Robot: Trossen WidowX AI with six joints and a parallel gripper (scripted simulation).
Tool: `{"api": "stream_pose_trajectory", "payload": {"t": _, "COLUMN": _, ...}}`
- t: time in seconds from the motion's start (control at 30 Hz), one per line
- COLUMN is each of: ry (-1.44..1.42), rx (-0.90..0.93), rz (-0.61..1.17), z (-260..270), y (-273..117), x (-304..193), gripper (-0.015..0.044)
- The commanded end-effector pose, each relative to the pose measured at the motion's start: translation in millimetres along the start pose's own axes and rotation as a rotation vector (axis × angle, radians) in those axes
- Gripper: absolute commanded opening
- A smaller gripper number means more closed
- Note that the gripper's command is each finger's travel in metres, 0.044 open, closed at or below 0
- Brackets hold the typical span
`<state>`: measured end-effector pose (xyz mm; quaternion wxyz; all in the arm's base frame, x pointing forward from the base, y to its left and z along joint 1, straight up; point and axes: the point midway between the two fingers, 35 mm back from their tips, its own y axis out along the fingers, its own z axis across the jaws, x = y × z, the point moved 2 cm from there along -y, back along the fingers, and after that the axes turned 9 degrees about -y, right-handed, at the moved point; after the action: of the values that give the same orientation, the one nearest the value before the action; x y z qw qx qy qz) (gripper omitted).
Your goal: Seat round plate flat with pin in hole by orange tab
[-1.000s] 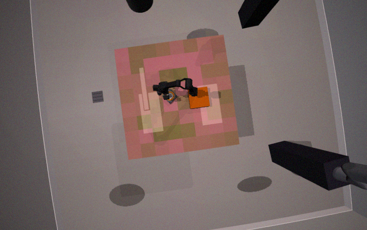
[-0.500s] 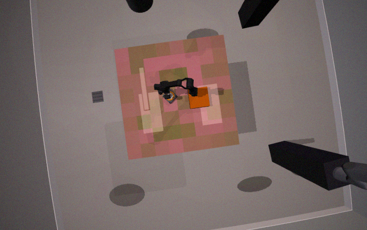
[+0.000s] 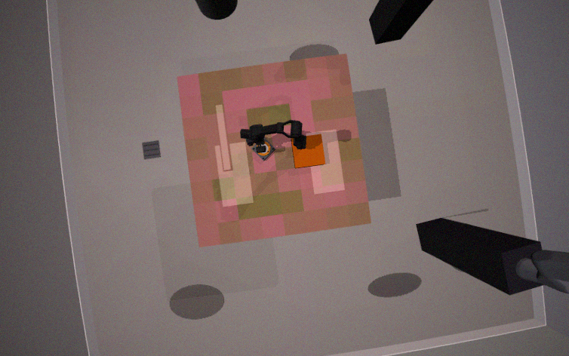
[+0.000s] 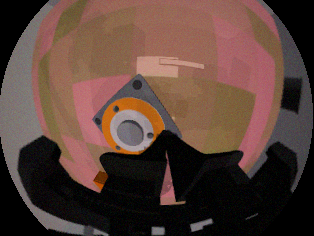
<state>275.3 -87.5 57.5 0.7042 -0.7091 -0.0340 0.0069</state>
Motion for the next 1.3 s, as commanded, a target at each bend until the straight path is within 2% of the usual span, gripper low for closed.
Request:
{"api": "stream_pose_trajectory", "payload": {"t": 0.0, "ry": -0.006, "rx": 0.004, "rz": 0.015, "z": 1, "y": 2, "x": -7, "gripper": 0.0000}}
{"api": "stream_pose_trajectory", "payload": {"t": 1.27, "ry": -0.006, "rx": 0.005, "rz": 0.017, "z": 12, "y": -1, "x": -33, "gripper": 0.0000}}
